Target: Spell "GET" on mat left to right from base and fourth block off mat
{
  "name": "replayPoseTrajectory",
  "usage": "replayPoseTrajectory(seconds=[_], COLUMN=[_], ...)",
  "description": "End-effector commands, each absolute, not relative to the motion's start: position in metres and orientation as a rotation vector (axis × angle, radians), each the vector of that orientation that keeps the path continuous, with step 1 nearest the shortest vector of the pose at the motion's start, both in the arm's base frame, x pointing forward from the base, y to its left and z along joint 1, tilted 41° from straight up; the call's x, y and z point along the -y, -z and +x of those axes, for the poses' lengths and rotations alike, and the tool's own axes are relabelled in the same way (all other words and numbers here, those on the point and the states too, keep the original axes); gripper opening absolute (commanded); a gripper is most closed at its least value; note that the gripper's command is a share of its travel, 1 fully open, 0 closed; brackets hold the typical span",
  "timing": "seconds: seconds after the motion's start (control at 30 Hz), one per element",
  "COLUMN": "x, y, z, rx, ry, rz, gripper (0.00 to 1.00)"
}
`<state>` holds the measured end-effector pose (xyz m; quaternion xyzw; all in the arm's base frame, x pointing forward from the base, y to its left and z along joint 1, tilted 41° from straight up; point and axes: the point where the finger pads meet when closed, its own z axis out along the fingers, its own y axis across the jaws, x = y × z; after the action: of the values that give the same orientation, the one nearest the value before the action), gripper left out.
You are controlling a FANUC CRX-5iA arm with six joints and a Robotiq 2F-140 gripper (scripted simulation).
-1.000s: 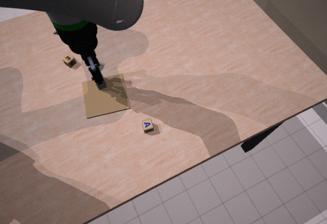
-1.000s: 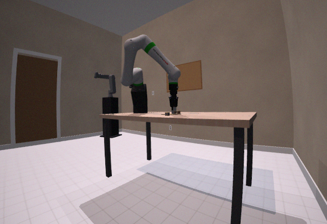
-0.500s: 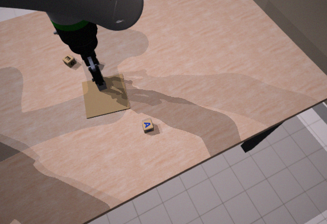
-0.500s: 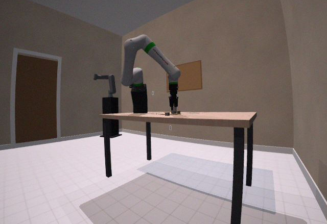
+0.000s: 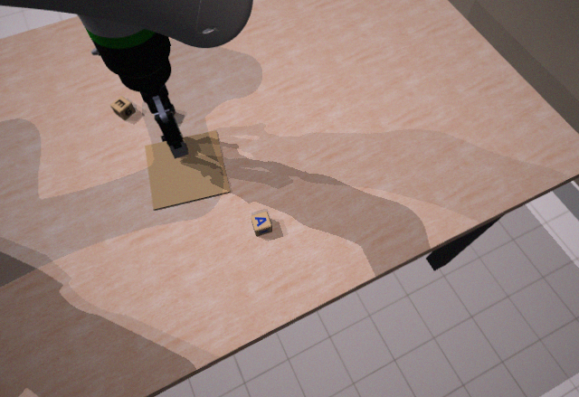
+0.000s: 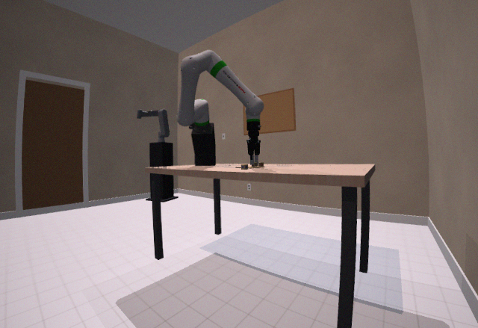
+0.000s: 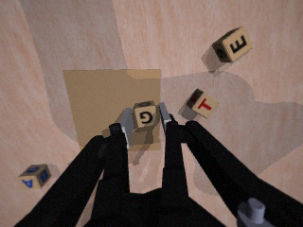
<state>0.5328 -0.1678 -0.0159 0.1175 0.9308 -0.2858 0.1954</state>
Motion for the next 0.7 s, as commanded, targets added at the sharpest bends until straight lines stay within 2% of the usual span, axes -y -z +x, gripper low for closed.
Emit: replayPoseTrajectory(seconds=[0.0,0.67], x=[0.158,0.122], y=[0.003,-0.044], z=[0.528,0.509], rx=[-2.608,-2.608], ry=[0.801,0.801], rz=[0.329,0.329], gripper=[0.28,0.28])
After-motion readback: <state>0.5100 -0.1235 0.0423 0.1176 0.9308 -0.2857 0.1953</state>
